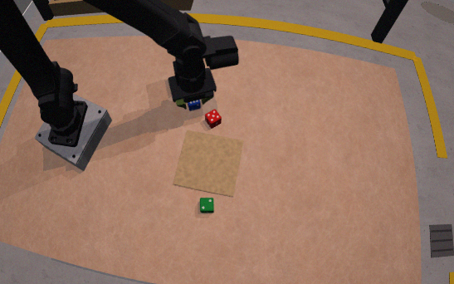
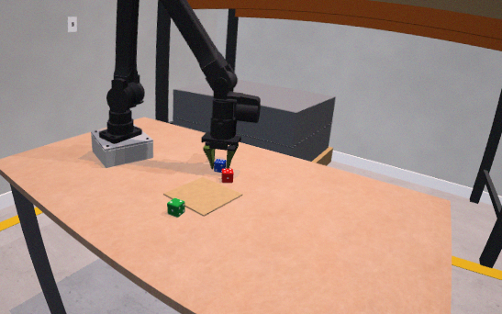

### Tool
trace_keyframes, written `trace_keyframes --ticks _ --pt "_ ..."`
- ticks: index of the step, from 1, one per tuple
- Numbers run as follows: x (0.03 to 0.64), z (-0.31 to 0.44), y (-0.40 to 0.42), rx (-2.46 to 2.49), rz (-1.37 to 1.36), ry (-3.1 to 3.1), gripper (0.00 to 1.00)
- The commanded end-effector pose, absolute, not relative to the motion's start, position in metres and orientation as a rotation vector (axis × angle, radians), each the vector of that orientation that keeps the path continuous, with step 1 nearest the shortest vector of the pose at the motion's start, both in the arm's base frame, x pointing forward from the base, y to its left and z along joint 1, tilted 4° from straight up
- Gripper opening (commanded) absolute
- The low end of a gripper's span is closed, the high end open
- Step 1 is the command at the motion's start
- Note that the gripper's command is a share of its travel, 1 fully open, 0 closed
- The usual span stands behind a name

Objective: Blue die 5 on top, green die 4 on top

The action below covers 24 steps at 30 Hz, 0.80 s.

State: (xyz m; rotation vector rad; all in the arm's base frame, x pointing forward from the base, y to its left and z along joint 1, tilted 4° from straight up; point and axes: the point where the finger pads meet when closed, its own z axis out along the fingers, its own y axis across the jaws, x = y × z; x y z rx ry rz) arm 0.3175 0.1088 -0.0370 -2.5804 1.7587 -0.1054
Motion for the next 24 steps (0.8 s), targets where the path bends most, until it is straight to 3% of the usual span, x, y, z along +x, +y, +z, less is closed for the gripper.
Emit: trace_keyframes --ticks 1,3,4,24 --pt "0.3227 -0.0383 0.1054 -2.566 -0.114 1.756 0.45" --pt "0.3227 -0.0383 0.1054 -2.566 -0.114 1.756 0.45" --pt "0.3227 -0.0383 0.1054 -2.566 -0.114 1.756 0.26" --pt "0.3227 -0.0383 0.1054 -2.565 -0.114 1.757 0.26"
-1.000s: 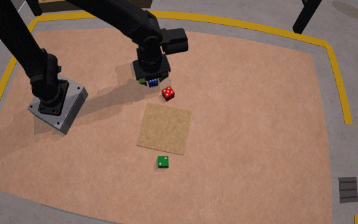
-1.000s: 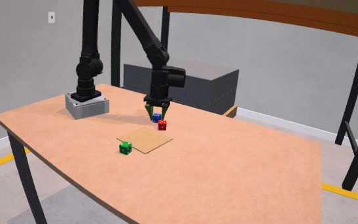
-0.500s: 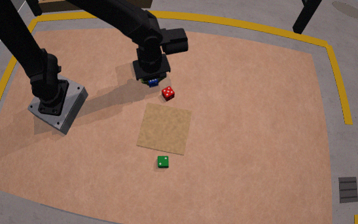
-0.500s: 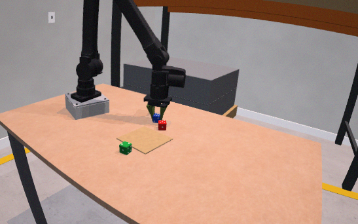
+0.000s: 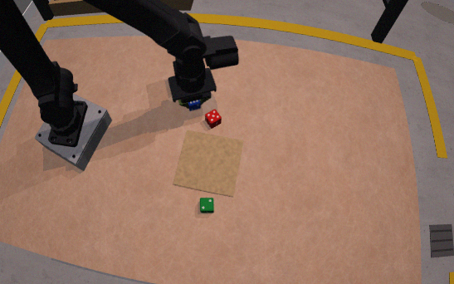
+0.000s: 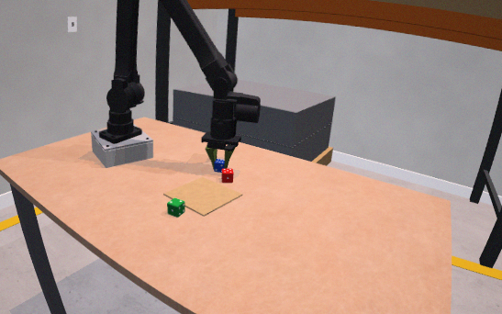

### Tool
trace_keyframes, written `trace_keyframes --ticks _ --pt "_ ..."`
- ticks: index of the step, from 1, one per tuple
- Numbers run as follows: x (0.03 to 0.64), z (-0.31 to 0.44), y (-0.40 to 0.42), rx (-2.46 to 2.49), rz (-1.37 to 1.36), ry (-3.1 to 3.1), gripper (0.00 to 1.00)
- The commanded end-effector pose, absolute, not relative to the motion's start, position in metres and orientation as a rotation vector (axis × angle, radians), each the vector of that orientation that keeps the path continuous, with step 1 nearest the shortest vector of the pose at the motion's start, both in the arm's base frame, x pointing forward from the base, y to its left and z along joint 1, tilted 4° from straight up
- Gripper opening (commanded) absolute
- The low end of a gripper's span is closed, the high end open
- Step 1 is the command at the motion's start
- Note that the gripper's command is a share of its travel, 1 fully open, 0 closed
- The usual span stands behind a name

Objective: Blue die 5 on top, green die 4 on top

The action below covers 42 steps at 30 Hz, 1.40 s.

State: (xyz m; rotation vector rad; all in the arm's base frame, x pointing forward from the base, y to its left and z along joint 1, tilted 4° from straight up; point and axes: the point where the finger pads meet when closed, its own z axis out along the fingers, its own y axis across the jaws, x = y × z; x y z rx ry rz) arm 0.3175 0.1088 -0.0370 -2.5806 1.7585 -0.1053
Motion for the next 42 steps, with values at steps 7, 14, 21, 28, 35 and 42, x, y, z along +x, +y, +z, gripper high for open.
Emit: trace_keyframes --ticks 7,14,21,28,35,42 --pt "0.323 -0.038 0.105 -2.565 -0.114 1.757 0.26" --pt "0.323 -0.038 0.106 -2.565 -0.115 1.756 0.26" --pt "0.339 -0.011 0.112 -2.532 -0.150 1.744 0.26" --pt "0.336 0.039 0.120 -2.527 -0.156 1.734 0.26" --pt "0.332 0.076 0.122 -2.527 -0.159 1.728 0.26" --pt "0.319 0.071 0.117 -2.563 -0.118 1.751 0.26"
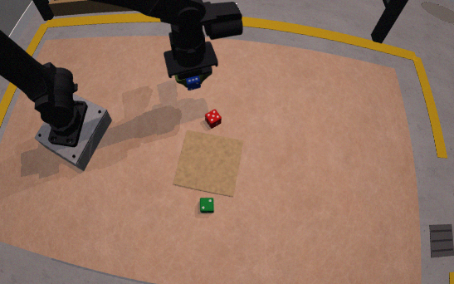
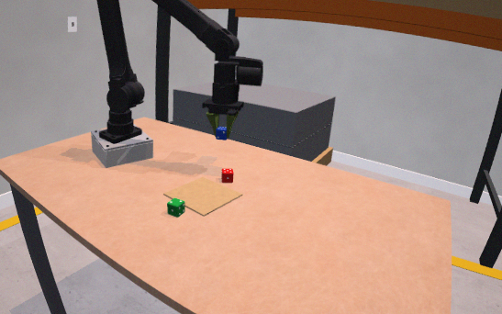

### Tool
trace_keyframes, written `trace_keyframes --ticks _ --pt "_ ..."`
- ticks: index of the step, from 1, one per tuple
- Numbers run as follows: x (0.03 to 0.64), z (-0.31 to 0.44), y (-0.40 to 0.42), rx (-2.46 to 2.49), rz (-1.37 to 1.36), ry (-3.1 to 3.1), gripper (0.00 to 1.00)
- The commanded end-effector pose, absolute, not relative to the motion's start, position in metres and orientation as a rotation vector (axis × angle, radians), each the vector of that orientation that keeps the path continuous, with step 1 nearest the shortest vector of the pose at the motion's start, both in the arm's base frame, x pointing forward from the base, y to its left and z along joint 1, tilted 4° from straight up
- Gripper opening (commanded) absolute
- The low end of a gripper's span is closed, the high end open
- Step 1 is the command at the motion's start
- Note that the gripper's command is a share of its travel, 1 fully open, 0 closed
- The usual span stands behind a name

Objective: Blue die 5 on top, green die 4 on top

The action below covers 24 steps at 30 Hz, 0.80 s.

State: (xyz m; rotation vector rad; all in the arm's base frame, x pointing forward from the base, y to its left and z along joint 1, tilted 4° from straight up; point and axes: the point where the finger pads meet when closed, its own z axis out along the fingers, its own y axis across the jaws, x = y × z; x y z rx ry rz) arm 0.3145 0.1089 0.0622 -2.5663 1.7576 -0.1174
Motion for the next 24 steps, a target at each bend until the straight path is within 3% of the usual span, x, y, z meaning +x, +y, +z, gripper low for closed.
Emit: trace_keyframes --ticks 1,11,24 --pt "0.319 0.071 0.117 -2.563 -0.119 1.750 0.26" --pt "0.318 0.067 0.117 -2.531 -0.109 1.809 0.26" --pt "0.321 0.056 0.119 -1.969 -0.104 2.373 0.26"
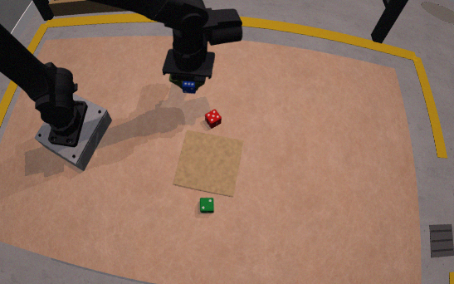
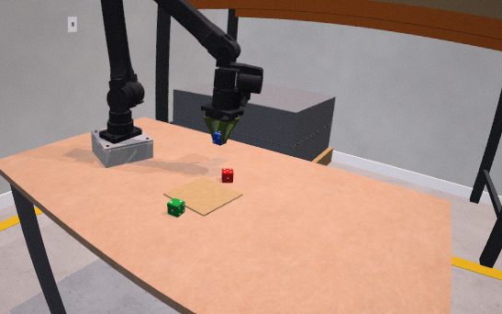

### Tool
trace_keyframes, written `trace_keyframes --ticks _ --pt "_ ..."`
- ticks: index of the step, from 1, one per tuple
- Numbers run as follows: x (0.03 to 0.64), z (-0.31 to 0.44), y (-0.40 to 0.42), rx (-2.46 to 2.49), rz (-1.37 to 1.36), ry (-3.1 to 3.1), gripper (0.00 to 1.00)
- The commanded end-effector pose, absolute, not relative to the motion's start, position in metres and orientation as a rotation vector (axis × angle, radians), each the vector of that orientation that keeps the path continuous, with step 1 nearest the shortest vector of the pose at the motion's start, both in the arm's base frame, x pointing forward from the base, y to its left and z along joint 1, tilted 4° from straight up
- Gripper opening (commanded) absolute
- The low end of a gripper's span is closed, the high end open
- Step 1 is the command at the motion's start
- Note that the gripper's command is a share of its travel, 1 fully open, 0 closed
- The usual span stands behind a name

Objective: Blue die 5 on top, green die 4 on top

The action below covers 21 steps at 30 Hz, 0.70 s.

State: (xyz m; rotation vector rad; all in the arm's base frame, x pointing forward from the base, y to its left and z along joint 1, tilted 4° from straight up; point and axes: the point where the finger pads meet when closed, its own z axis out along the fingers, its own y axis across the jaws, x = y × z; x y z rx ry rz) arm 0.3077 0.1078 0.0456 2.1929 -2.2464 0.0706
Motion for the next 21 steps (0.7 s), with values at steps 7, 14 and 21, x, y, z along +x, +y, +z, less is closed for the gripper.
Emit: trace_keyframes --ticks 7,14,21 --pt "0.3200 0.0520 0.1197 1.791 0.097 -2.651 0.26" --pt "0.3247 0.0512 0.1225 1.454 0.087 -2.867 0.26" --pt "0.3245 0.0497 0.1226 1.343 0.083 -2.922 0.26"
